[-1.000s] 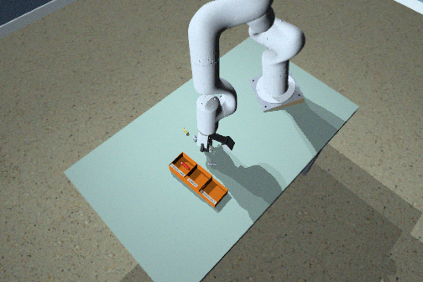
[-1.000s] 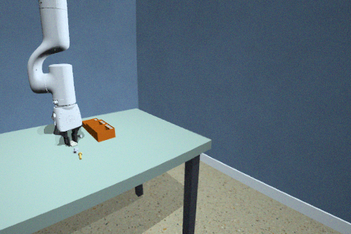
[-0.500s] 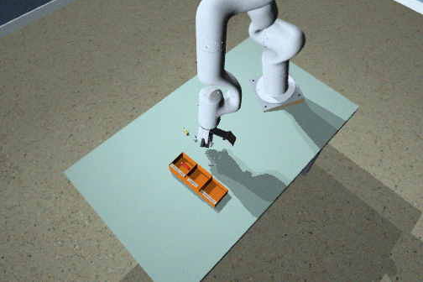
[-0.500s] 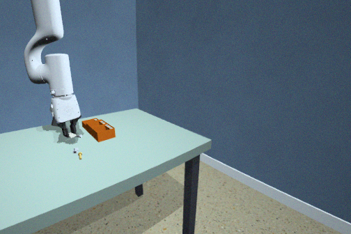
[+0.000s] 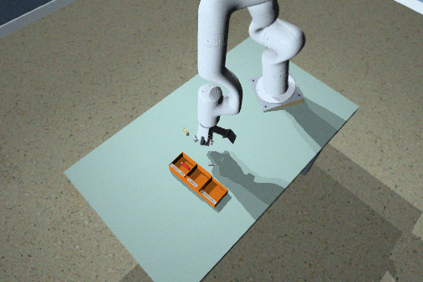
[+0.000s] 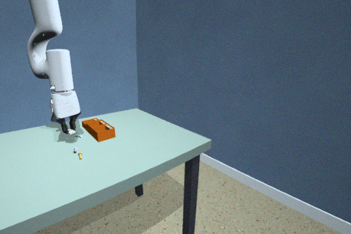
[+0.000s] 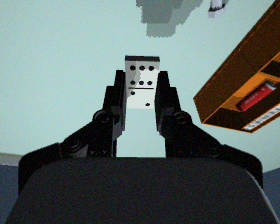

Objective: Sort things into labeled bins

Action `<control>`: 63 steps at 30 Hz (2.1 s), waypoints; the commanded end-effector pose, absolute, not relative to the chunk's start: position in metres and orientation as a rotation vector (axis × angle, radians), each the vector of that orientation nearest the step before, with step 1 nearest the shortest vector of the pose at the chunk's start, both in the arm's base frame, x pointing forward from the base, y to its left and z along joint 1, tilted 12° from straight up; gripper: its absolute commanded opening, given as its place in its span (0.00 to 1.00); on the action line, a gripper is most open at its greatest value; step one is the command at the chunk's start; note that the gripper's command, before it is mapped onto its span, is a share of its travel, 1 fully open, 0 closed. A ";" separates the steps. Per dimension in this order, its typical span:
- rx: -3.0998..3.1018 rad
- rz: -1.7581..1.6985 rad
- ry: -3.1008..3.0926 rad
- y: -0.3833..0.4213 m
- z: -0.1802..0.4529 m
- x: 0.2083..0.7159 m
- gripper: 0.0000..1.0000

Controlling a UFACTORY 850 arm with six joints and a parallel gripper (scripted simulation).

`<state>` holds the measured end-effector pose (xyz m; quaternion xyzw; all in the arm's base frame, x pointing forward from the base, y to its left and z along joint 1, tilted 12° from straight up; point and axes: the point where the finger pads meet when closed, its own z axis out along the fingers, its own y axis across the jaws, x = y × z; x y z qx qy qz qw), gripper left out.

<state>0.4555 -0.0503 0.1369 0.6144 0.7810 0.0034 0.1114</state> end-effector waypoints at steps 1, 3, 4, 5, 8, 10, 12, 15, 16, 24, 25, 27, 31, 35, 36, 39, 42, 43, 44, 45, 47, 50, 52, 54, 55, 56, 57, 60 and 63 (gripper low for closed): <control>1.815 0.012 2.310 -0.051 0.138 0.456 0.00; 1.815 0.012 2.310 -0.051 0.138 0.456 0.00; 1.815 0.012 2.310 -0.050 0.142 0.456 0.00; 1.815 0.012 2.310 -0.050 0.142 0.456 0.00; 1.815 0.012 2.310 -0.049 0.145 0.455 0.00; 1.815 0.012 2.310 -0.049 0.145 0.455 0.00; 1.815 0.012 2.310 -0.049 0.145 0.455 0.00; 1.815 0.012 2.310 -0.041 0.147 0.471 0.00; 1.815 0.012 2.310 -0.039 0.148 0.476 0.00; 1.815 0.012 2.310 -0.023 0.151 0.508 0.00; 1.815 0.012 2.310 -0.020 0.152 0.514 0.00; 1.815 0.012 2.310 -0.016 0.152 0.521 0.00; 1.928 0.028 2.217 -0.011 0.154 0.531 0.00; 2.057 0.047 2.100 0.000 0.156 0.553 0.00; 2.085 0.051 2.072 0.002 0.156 0.558 0.00; 2.129 0.056 2.029 0.008 0.158 0.569 0.00; 2.129 0.056 2.028 0.013 0.159 0.579 0.00; 2.129 0.056 2.028 0.016 0.159 0.585 0.00; 2.129 0.056 2.028 0.018 0.160 0.590 0.00; 2.129 0.056 2.028 0.020 0.160 0.594 0.00; 2.129 0.056 2.028 0.022 0.161 0.598 0.00; 2.129 0.056 2.028 0.022 0.161 0.600 0.00; 2.129 0.056 2.028 0.022 0.161 0.600 0.00; 2.129 0.056 2.028 0.022 0.161 0.599 0.00; 2.129 0.056 2.028 0.022 0.161 0.598 0.00; 2.129 0.056 2.028 0.022 0.161 0.598 0.00; 2.129 0.056 2.028 0.022 0.161 0.598 0.00; 2.129 0.056 2.028 0.021 0.161 0.597 0.00; 2.129 0.056 2.028 0.020 0.160 0.595 0.00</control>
